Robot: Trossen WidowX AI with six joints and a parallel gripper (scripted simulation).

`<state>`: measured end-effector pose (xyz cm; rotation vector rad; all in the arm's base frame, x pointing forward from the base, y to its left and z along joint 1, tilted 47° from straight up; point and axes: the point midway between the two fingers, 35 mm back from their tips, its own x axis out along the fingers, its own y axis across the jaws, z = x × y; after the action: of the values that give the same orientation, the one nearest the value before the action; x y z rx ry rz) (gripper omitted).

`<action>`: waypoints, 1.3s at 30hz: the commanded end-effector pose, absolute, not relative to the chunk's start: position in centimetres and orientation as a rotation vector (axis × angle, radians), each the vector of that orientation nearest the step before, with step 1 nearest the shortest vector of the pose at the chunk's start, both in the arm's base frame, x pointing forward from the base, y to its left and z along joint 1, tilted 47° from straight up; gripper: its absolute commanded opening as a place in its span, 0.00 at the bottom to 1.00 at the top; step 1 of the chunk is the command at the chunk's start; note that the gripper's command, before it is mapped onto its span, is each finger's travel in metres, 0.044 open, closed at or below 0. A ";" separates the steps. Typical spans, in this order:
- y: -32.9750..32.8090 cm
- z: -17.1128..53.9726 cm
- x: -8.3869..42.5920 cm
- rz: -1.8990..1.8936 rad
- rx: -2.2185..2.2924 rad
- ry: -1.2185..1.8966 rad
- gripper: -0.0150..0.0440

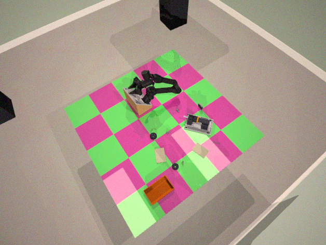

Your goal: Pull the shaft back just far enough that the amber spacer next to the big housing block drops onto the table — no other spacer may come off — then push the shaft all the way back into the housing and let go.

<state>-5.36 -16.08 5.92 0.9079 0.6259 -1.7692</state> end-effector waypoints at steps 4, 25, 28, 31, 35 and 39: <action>-17.1 7.2 -2.7 -1.580 0.867 0.711 1.00; -11.2 15.6 23.6 0.009 0.380 1.119 1.00; -7.9 16.3 26.9 0.237 0.293 1.135 1.00; -4.0 17.0 29.4 0.450 0.230 1.153 1.00; 1.5 17.7 31.7 0.715 0.161 1.169 1.00; 7.4 18.1 33.0 0.963 0.101 1.175 1.00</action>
<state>31.84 1.81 17.71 0.1585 1.1702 0.7261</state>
